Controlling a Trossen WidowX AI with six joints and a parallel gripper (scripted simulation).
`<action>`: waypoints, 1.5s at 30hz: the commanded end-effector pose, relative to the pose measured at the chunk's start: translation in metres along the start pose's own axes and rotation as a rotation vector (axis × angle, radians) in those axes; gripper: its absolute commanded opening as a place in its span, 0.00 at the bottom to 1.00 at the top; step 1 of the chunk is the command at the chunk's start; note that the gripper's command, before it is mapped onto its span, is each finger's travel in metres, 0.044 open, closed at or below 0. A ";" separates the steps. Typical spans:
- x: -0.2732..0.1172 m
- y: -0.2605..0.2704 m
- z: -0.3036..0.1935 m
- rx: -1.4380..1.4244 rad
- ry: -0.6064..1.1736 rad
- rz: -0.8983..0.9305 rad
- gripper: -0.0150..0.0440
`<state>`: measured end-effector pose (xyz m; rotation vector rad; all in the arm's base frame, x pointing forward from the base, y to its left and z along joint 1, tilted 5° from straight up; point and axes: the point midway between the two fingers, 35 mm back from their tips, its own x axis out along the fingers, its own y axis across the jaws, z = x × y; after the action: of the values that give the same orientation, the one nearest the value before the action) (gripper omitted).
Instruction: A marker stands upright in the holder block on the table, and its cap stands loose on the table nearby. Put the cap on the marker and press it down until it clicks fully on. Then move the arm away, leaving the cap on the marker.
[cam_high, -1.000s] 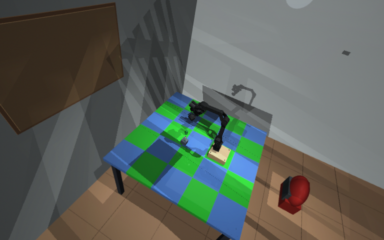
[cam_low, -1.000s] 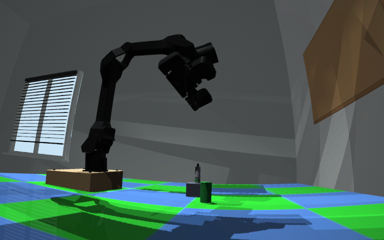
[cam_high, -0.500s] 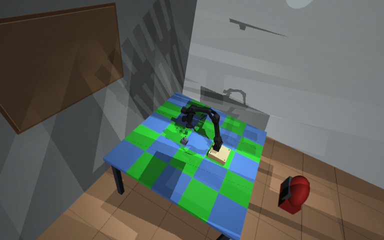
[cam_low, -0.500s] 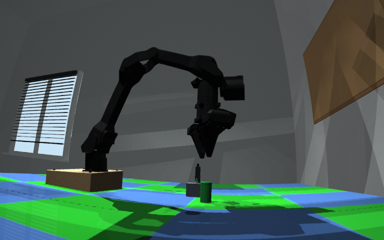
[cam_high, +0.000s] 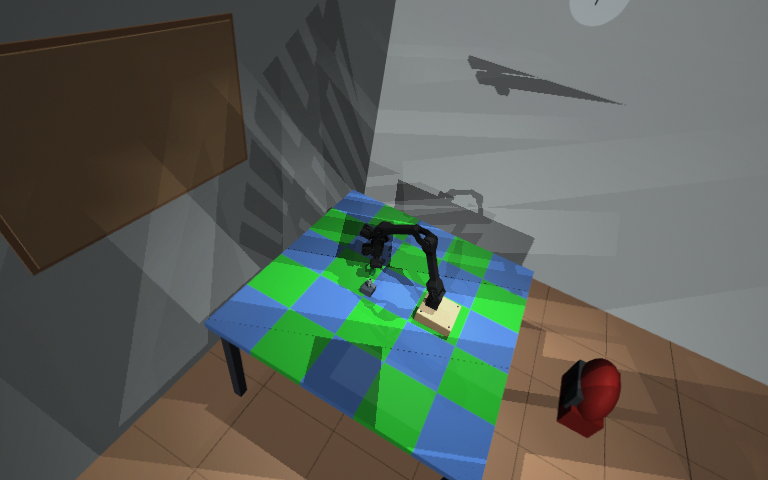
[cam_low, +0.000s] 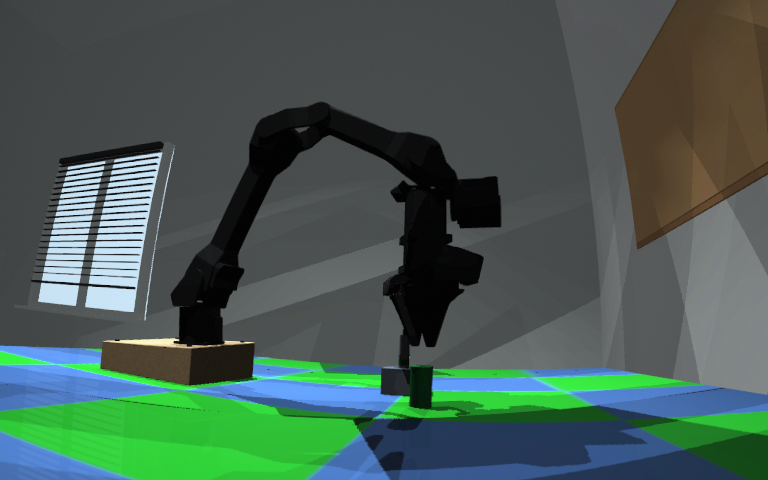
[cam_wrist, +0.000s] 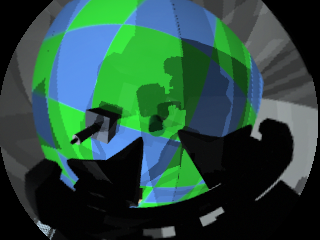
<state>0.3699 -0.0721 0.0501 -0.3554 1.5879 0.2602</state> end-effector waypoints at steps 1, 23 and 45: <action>0.010 0.001 0.001 -0.006 -0.005 0.004 0.67; 0.042 0.002 0.002 -0.002 -0.004 0.005 0.67; 0.063 0.003 0.001 -0.006 -0.004 0.004 0.46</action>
<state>0.3677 -0.0741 -0.0119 -0.3547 1.5873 0.2603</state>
